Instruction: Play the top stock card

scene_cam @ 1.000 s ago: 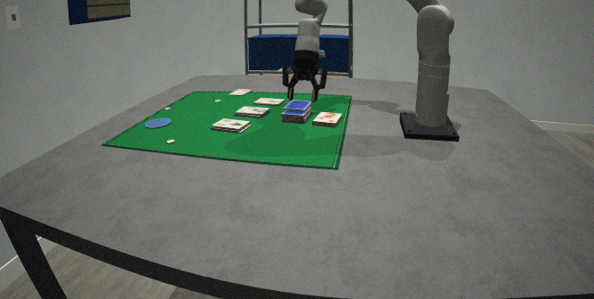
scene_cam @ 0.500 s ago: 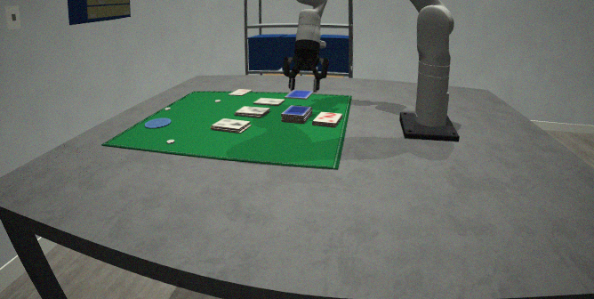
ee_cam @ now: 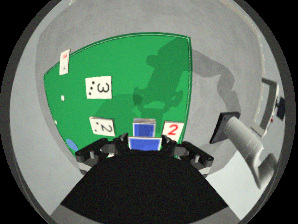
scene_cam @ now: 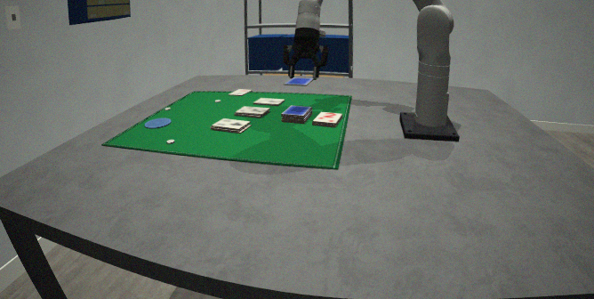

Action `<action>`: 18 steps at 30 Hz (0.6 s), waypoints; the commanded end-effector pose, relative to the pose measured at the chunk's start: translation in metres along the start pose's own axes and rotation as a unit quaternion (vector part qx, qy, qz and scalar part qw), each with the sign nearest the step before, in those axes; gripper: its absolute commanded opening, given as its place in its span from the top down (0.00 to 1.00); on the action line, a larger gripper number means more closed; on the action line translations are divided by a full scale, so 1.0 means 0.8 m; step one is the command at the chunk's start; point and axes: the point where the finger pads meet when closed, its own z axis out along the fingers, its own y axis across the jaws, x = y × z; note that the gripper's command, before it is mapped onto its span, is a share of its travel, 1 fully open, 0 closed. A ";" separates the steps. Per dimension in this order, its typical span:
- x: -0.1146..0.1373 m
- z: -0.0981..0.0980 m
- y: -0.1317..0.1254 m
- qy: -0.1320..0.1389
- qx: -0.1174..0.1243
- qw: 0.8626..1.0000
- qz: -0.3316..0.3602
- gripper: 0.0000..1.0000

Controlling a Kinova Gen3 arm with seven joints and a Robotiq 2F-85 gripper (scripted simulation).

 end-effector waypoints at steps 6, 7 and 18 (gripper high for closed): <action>-0.006 -0.022 -0.005 0.005 0.005 1.000 -0.002 0.29; -0.006 -0.024 -0.005 0.005 0.006 1.000 -0.002 0.29; -0.007 -0.027 -0.006 0.006 0.007 1.000 -0.001 0.29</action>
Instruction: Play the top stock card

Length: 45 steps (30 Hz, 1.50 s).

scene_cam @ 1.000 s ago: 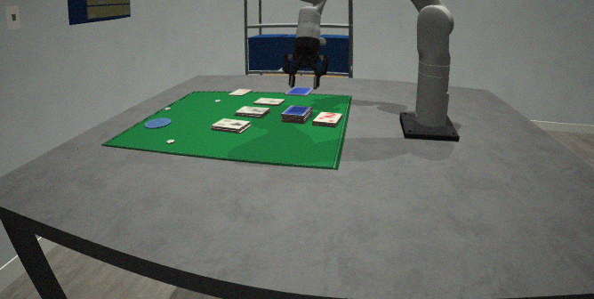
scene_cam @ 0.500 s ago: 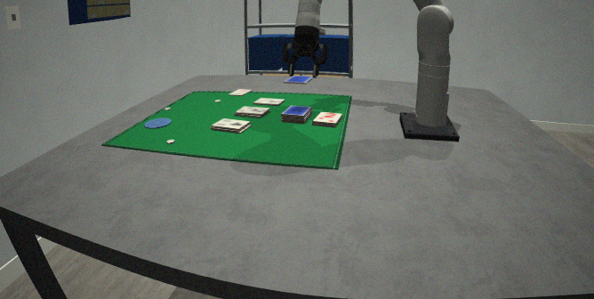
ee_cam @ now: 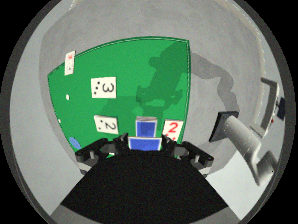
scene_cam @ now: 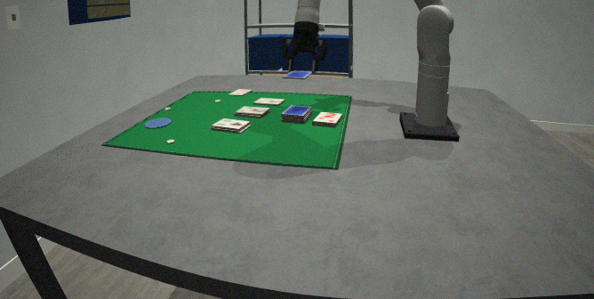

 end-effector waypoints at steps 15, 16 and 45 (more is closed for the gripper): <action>0.000 -0.003 -0.001 0.002 0.000 1.000 0.000 0.29; 0.000 -0.003 -0.001 0.002 0.000 1.000 0.000 0.29; -0.116 0.043 0.000 0.000 -0.002 1.000 0.001 0.29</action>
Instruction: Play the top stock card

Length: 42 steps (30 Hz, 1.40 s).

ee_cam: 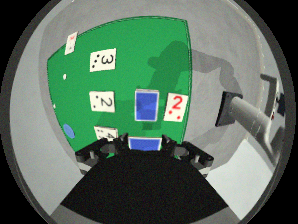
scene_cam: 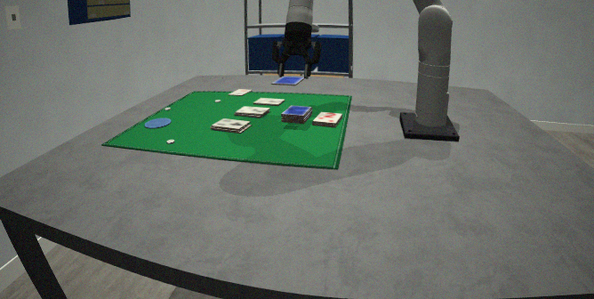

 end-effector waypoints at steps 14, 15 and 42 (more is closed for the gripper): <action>-0.073 0.028 -0.003 0.001 0.002 1.000 -0.002 0.29; -0.073 0.028 -0.003 0.001 0.002 1.000 -0.002 0.29; -0.071 0.041 -0.002 0.001 0.000 1.000 -0.001 0.29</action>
